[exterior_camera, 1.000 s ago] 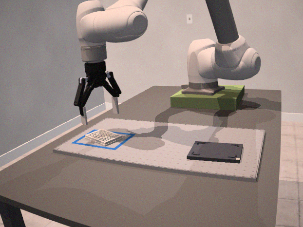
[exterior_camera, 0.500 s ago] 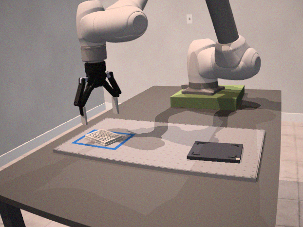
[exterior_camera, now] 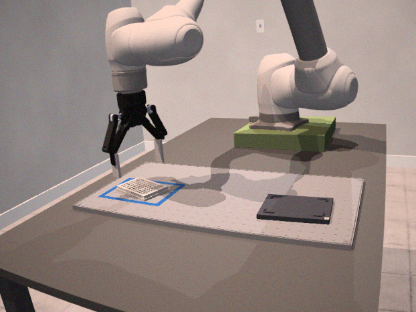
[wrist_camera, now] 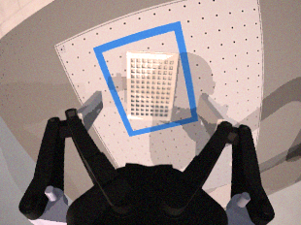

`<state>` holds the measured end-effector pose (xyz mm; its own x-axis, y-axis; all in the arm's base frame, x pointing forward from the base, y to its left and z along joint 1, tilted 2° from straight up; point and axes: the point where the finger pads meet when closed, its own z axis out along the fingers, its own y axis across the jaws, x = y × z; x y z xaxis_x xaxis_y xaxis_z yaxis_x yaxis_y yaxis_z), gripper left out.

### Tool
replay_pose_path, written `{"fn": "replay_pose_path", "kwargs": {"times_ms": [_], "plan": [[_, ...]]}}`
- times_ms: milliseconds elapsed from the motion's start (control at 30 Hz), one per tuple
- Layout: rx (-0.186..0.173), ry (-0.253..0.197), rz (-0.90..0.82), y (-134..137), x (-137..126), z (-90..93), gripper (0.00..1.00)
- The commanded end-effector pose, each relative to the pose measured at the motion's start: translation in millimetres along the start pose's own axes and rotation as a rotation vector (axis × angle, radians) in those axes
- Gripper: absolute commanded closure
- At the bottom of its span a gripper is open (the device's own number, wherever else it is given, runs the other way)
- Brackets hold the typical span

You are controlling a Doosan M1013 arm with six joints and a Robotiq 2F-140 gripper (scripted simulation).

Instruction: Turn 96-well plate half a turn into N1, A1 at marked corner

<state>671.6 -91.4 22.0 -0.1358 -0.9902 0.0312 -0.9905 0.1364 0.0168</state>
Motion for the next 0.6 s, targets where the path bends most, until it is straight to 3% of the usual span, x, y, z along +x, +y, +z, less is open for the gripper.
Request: {"fn": "replay_pose_path", "kwargs": {"times_ms": [0,567], "plan": [[0.0,0.0,0.0,0,0,5.6,0.0],[0.0,0.0,0.0,0,0,30.6,0.0]]}}
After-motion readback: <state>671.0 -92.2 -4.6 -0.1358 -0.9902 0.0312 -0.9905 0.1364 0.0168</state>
